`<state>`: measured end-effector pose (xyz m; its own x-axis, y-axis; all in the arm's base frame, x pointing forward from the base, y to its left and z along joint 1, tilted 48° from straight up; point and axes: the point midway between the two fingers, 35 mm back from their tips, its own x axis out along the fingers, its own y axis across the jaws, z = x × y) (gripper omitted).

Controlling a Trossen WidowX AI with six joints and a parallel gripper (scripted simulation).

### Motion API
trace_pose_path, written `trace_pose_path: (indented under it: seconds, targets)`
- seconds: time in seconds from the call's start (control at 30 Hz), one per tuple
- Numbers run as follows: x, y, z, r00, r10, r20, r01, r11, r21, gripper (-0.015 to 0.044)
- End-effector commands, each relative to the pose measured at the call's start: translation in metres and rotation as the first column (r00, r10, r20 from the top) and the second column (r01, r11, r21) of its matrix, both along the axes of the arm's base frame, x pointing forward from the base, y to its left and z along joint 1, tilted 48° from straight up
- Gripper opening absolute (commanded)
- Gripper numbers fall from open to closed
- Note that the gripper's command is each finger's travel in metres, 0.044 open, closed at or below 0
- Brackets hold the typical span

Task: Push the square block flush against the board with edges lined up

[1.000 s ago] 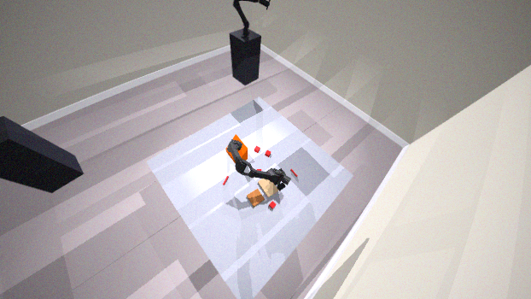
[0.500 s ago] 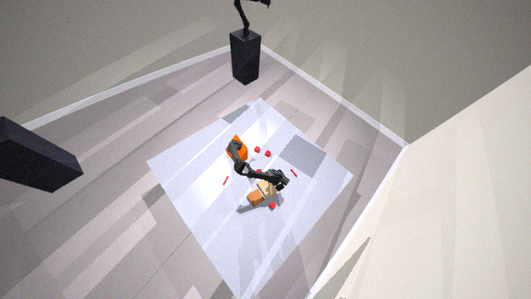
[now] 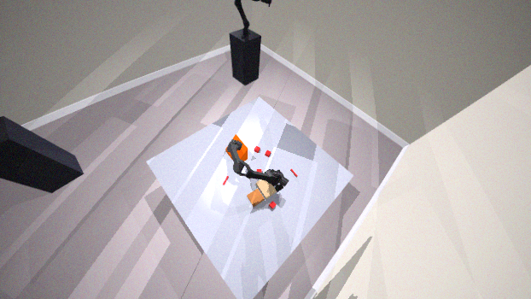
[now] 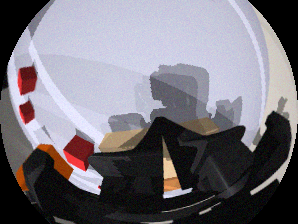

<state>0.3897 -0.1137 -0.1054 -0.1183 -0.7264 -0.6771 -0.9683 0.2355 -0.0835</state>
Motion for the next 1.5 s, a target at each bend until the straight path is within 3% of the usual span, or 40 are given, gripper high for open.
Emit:
trace_pose_path:
  seconds: [0.0,0.93,1.13,1.47]
  targets:
    - [0.001,0.000,-0.004,1.000,-0.006,-0.002,0.006,1.000,-0.004,0.0000]
    - [0.011,0.028,-0.035,1.000,-0.006,-0.001,0.006,1.000,-0.003,0.0000]
    - [0.016,0.066,0.005,1.000,-0.006,0.000,0.006,1.000,-0.001,0.0000]
    - [0.030,0.041,0.028,1.000,-0.006,-0.001,0.006,1.000,-0.004,0.0000]
